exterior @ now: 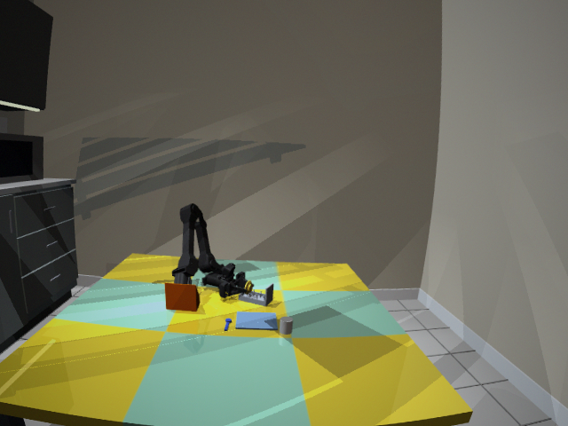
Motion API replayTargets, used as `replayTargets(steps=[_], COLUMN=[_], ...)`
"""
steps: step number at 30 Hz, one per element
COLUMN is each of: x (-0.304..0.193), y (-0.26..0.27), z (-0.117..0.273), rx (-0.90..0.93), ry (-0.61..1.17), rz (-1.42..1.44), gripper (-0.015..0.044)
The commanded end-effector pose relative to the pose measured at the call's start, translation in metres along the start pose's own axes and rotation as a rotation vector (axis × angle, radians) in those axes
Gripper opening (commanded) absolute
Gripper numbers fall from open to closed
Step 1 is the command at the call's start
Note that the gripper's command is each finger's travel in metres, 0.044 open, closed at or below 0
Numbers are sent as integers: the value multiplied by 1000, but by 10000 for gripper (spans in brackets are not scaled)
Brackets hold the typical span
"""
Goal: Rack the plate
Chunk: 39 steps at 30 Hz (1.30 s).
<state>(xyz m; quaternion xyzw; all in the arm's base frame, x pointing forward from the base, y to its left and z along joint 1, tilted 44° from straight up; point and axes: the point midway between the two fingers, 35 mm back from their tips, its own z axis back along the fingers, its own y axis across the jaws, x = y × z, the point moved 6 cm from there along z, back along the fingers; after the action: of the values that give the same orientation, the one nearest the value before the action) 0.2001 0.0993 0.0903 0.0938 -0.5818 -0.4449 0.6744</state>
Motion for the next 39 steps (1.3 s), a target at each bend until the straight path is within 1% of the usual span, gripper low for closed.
replayTargets(steps=[1, 7, 22, 31, 39], x=[2, 2, 2, 6, 68], y=[0, 0, 0, 2, 10], z=[0, 0, 0, -1, -7], rx=[-1, -1, 0, -4, -22], ry=[1, 1, -2, 0, 10], rz=[5, 5, -2, -2, -1], gripper=[0, 0, 394, 400, 400])
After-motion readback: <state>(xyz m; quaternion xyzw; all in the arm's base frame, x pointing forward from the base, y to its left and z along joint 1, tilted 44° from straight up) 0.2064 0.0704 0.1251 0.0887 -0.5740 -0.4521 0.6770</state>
